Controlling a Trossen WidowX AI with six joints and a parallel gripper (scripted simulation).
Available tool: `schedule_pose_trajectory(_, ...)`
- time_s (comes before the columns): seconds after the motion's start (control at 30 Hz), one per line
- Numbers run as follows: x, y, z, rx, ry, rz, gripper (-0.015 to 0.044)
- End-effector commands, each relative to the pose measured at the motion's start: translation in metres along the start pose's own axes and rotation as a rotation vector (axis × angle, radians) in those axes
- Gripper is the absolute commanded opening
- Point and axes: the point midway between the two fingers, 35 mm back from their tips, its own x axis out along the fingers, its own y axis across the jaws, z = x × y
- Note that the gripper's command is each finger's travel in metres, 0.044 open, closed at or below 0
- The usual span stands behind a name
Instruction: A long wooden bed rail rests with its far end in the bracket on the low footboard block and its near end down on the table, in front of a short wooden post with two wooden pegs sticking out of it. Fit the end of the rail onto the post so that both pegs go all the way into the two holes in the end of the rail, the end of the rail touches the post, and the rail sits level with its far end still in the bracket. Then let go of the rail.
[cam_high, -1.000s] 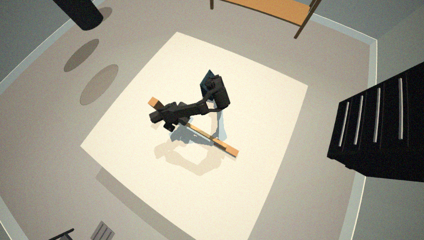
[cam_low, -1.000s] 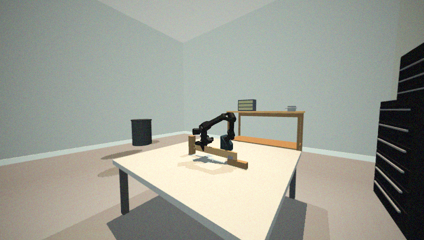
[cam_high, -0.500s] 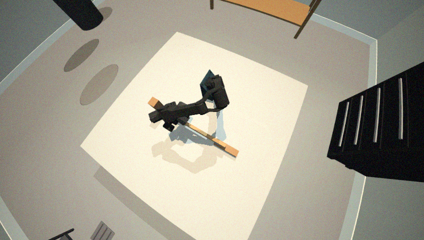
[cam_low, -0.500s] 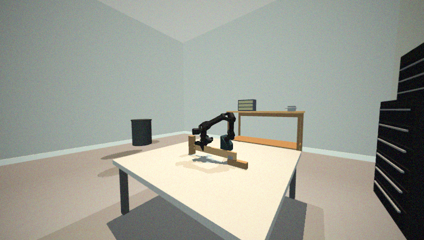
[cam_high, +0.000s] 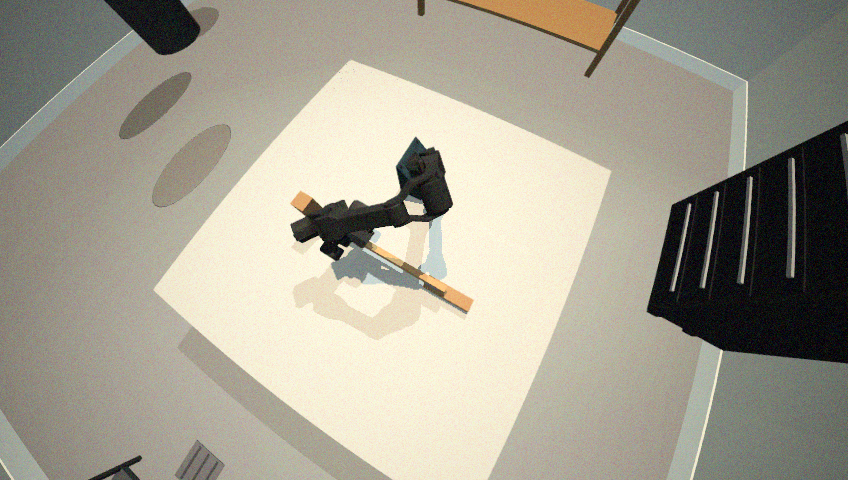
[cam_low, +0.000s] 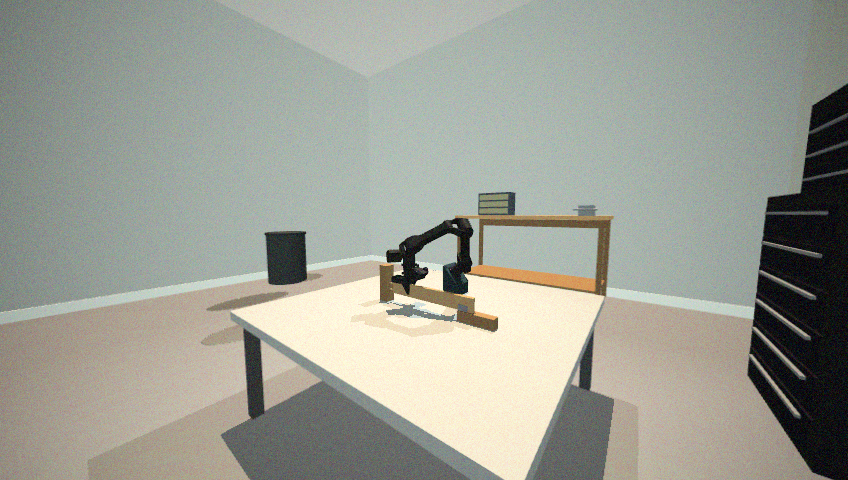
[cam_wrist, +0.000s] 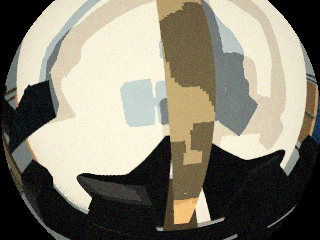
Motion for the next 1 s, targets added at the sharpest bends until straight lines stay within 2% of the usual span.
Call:
schedule_pose_trajectory(0.0,-0.0024,-0.0014,-0.0032,-0.002,0.005,-0.008,0.0)
schedule_pose_trajectory(0.97,-0.003,-0.0014,-0.0112,-0.002,0.005,-0.008,0.0)
